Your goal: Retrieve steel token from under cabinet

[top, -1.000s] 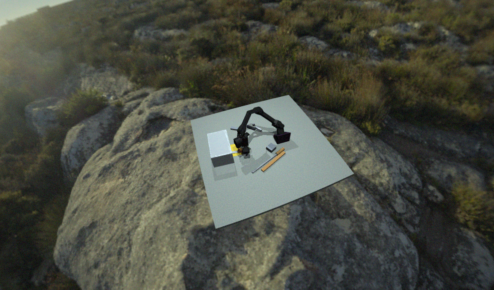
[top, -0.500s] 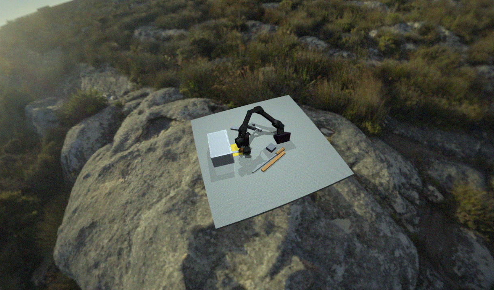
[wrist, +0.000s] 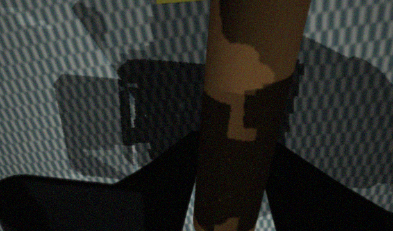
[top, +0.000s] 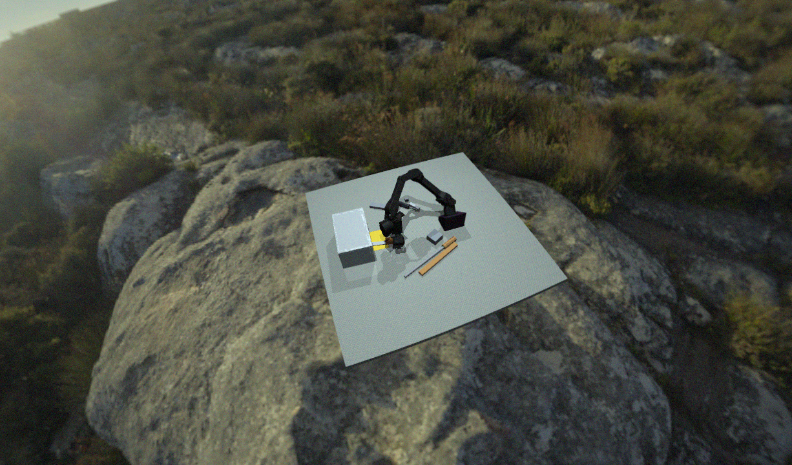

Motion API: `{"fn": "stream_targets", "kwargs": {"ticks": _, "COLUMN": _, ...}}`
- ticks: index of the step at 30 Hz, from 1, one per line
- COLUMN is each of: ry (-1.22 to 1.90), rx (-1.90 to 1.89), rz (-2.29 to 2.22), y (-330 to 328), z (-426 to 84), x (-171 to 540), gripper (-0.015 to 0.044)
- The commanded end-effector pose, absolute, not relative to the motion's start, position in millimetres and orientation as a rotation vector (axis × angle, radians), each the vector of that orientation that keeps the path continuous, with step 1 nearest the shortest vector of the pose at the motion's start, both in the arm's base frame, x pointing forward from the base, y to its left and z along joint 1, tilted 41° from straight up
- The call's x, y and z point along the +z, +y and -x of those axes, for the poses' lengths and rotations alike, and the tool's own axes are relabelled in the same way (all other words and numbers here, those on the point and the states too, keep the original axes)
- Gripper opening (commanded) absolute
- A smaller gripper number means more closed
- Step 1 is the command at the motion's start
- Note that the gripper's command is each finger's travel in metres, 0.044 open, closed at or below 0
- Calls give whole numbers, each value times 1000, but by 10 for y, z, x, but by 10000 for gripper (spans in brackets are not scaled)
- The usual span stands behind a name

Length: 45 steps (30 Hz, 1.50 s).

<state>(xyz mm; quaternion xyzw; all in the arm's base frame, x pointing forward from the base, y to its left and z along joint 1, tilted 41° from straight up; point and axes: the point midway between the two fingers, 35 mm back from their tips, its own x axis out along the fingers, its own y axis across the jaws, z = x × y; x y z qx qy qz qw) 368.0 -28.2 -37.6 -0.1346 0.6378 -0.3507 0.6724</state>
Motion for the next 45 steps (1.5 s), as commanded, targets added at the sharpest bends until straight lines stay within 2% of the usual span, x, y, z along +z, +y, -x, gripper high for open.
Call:
{"fn": "stream_targets", "kwargs": {"ticks": 1, "ry": 1438, "rx": -792, "rz": 302, "y": -265, "z": -3612, "x": -394, "gripper": 0}}
{"fn": "stream_targets", "kwargs": {"ticks": 45, "ry": 1441, "rx": -791, "rz": 303, "y": -126, "z": -3143, "x": -481, "gripper": 0}}
